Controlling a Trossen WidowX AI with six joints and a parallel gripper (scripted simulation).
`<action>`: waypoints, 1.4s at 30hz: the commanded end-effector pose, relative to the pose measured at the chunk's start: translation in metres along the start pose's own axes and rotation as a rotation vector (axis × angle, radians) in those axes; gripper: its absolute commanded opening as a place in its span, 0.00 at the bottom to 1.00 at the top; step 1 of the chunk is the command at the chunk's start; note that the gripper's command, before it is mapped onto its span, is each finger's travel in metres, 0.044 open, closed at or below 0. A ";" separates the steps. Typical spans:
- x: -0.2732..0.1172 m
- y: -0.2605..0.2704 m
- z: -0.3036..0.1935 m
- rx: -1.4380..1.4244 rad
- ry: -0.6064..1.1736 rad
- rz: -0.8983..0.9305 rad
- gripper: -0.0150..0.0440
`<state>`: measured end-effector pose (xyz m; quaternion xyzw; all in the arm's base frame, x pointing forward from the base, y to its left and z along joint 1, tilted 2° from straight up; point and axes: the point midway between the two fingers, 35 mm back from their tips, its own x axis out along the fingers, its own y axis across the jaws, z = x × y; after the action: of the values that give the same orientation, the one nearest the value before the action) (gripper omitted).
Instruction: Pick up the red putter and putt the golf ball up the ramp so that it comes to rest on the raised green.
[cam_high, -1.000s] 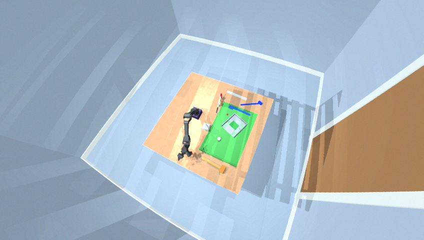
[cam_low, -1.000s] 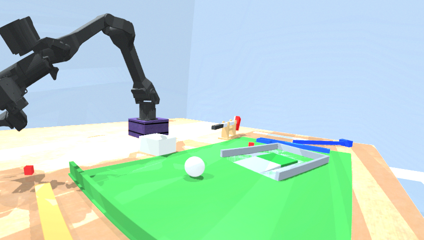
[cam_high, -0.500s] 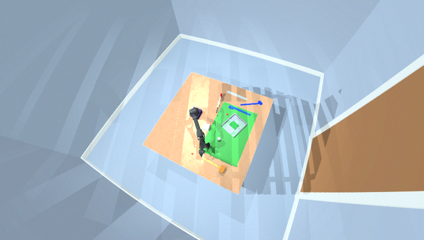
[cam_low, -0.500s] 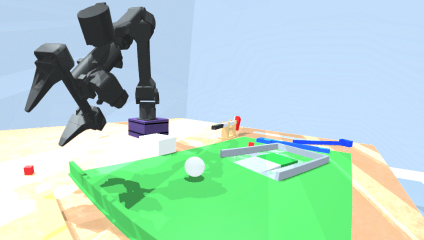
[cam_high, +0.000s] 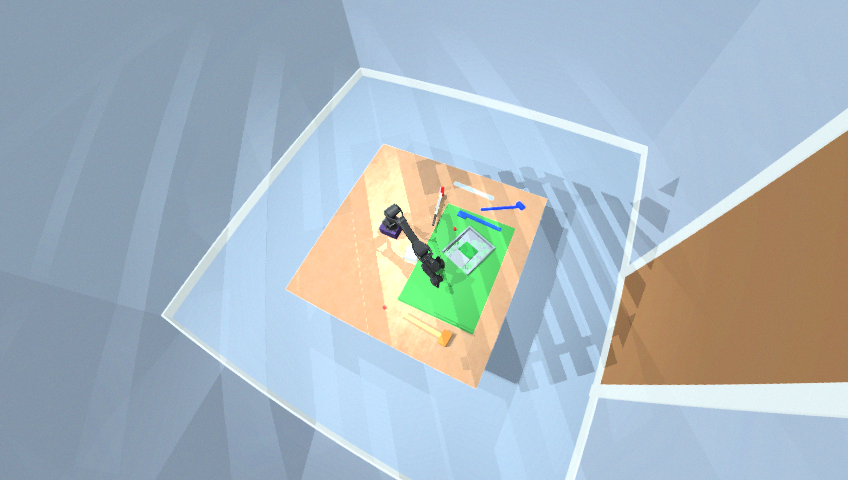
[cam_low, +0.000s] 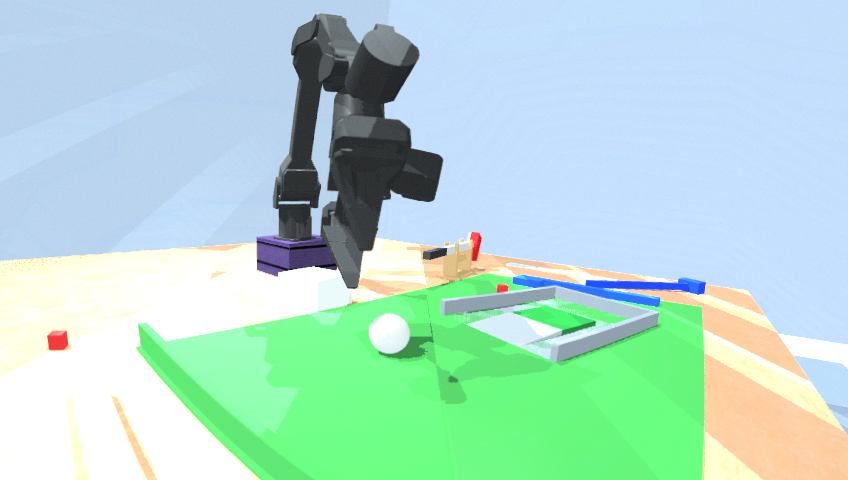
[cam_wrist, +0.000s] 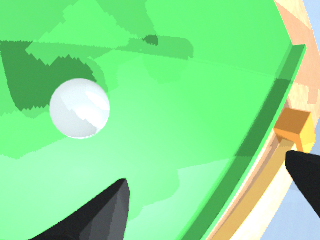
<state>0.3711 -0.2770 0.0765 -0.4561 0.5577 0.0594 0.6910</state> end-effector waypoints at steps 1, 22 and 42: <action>-0.022 0.039 0.060 -0.111 -0.119 0.089 1.00; -0.180 0.281 0.188 -0.706 -0.501 0.580 1.00; -0.179 0.320 0.189 -0.766 -0.518 0.633 1.00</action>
<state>0.2534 0.1153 0.0455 -0.4596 0.4143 0.5696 0.5409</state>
